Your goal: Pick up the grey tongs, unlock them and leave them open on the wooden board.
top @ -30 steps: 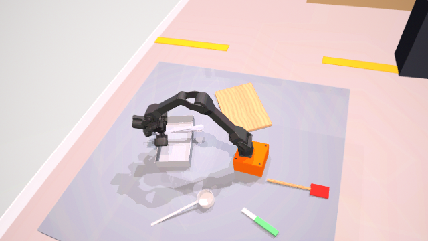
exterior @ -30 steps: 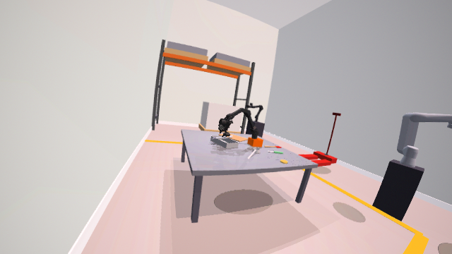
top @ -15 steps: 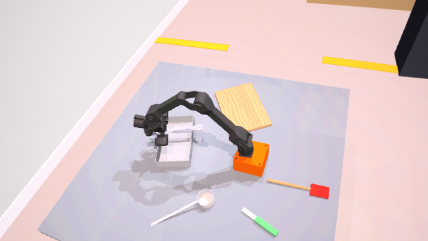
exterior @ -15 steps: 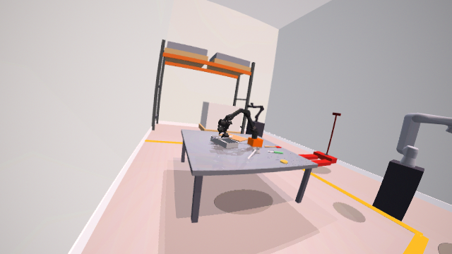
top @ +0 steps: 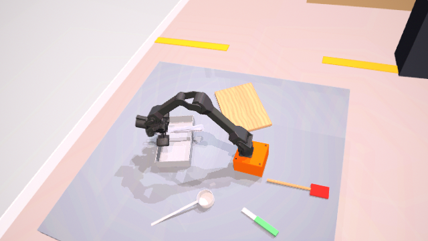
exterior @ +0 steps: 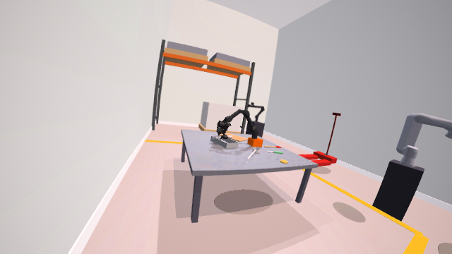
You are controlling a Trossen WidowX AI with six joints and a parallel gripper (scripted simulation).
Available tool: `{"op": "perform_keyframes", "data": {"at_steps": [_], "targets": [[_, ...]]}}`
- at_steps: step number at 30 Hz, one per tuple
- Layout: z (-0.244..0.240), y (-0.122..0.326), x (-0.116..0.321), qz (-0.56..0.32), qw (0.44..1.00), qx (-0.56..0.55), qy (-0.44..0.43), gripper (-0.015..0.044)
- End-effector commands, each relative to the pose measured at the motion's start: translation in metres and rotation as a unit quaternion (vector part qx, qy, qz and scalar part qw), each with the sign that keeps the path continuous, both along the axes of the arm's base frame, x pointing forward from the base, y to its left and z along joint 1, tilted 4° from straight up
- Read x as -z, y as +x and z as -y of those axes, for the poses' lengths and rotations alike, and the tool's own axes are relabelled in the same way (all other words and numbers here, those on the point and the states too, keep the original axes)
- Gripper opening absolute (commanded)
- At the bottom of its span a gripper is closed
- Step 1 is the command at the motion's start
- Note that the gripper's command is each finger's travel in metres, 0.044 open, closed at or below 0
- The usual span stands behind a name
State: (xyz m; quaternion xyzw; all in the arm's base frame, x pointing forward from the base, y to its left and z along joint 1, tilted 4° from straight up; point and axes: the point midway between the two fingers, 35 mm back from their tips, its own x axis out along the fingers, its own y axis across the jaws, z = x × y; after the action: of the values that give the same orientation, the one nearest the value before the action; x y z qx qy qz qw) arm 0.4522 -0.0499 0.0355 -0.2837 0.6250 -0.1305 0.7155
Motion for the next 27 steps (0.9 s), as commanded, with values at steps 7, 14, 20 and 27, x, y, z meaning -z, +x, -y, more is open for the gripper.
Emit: {"op": "perform_keyframes", "data": {"at_steps": [7, 14, 20, 27], "targets": [[0.009, 0.000, 0.019, -0.009, 1.000, -0.002, 0.000, 0.0260], [0.016, 0.001, 0.029, -0.008, 1.000, -0.002, -0.001, 0.0260], [0.020, 0.002, 0.035, -0.008, 1.000, -0.002, -0.001, 0.0260], [0.020, 0.003, 0.031, -0.004, 1.000, 0.000, -0.002, 0.0234]]}}
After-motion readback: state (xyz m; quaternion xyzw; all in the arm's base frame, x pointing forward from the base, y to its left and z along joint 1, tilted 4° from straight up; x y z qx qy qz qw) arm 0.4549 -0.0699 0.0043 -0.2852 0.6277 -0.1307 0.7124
